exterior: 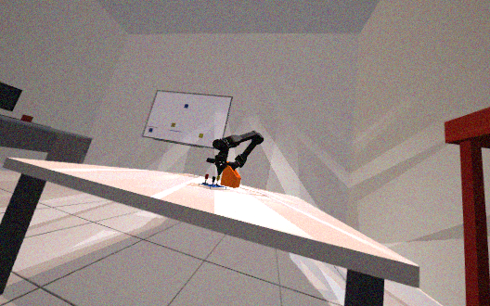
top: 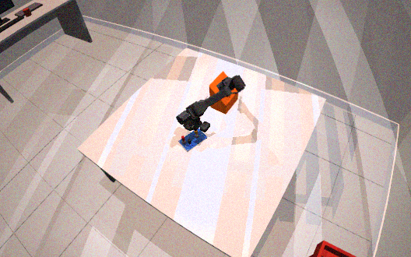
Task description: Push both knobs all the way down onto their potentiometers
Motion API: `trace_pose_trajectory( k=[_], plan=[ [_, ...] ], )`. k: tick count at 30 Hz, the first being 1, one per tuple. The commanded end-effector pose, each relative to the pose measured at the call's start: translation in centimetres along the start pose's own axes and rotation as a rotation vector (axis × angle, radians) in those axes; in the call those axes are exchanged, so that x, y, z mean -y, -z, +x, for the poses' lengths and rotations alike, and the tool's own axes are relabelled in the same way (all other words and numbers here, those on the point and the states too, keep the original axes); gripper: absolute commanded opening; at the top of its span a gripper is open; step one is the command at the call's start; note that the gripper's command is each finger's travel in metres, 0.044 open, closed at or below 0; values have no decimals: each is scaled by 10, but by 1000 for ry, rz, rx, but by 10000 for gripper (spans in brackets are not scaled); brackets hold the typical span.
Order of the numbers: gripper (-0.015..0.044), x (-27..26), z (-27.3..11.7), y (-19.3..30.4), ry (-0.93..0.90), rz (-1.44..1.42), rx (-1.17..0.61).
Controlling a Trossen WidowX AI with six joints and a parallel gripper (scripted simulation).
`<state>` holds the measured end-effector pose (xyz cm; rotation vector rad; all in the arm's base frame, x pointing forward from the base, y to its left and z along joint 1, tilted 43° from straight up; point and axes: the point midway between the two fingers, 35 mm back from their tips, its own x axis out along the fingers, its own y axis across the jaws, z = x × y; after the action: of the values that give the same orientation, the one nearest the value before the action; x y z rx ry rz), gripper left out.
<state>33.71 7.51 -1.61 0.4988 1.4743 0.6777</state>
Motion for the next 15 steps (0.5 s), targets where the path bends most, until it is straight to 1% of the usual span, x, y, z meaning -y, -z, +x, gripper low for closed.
trace_pose_trajectory(
  k=[1,15],
  plan=[
    [0,-1,7,0,-1,-9,-8],
    [0,-2,13,0,-1,-9,-8]
  ],
)
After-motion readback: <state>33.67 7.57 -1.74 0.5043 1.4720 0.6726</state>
